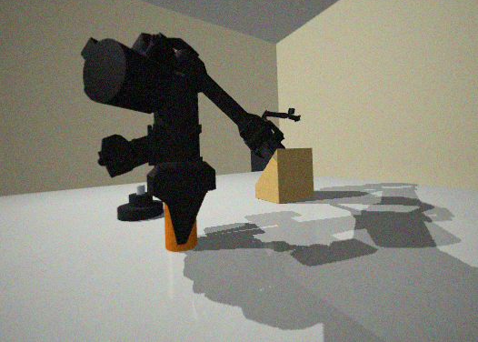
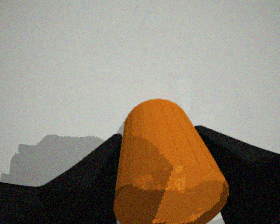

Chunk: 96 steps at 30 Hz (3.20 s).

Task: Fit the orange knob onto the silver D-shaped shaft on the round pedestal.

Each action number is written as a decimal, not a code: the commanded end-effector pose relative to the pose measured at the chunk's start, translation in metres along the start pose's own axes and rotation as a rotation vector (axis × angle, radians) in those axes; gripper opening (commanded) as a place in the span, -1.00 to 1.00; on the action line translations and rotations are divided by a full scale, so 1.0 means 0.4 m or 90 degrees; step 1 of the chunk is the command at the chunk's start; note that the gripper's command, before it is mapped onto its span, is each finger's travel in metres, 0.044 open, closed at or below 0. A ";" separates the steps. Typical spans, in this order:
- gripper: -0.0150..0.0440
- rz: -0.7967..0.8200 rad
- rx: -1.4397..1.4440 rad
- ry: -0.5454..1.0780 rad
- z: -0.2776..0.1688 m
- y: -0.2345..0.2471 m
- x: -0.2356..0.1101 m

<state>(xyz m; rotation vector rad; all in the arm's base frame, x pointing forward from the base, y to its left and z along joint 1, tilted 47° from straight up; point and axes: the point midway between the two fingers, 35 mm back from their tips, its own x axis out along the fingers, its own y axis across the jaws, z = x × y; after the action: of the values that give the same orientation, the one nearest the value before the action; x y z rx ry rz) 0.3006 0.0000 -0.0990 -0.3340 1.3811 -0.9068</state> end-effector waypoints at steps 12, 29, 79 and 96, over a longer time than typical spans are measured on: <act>-0.49 0.003 -0.006 0.000 0.011 0.013 -0.095; -0.49 0.004 -0.006 0.001 0.014 0.021 -0.226; -0.49 0.014 -0.010 0.002 0.130 -0.198 -0.293; -0.49 0.008 -0.008 0.000 0.165 -0.329 -0.253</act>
<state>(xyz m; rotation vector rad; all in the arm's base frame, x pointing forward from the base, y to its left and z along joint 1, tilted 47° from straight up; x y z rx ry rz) 0.3251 -0.0231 0.0693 -0.3283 1.3944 -0.8905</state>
